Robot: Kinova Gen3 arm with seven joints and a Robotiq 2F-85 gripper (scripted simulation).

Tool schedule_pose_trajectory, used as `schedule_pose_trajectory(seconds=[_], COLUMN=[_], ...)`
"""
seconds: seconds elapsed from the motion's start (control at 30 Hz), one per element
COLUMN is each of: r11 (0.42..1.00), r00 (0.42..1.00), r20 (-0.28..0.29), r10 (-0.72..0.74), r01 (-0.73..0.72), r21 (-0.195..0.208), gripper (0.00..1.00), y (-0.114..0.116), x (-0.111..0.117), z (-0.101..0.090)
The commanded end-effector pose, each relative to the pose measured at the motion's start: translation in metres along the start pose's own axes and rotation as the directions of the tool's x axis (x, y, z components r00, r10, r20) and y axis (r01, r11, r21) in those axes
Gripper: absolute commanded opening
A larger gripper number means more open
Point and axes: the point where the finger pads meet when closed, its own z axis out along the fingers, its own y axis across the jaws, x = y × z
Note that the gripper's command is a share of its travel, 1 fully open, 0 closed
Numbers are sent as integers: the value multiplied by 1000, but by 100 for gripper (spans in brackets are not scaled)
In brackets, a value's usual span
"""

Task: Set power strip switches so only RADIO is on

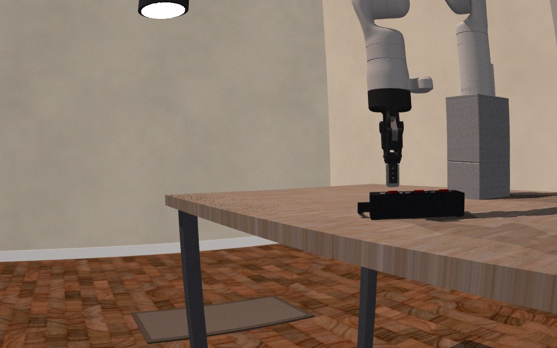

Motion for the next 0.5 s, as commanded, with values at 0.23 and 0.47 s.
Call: schedule_pose_trajectory(seconds=[0.23, 0.47], r11=[1000, 1000], r00=[1000, 1000], r20=[5, 6], r10=[11, 11], r01=[-11, -11], r21=[-11, -11], gripper=[0, 0], y=[5, 6], x=[-2, -2], z=[0, 0])
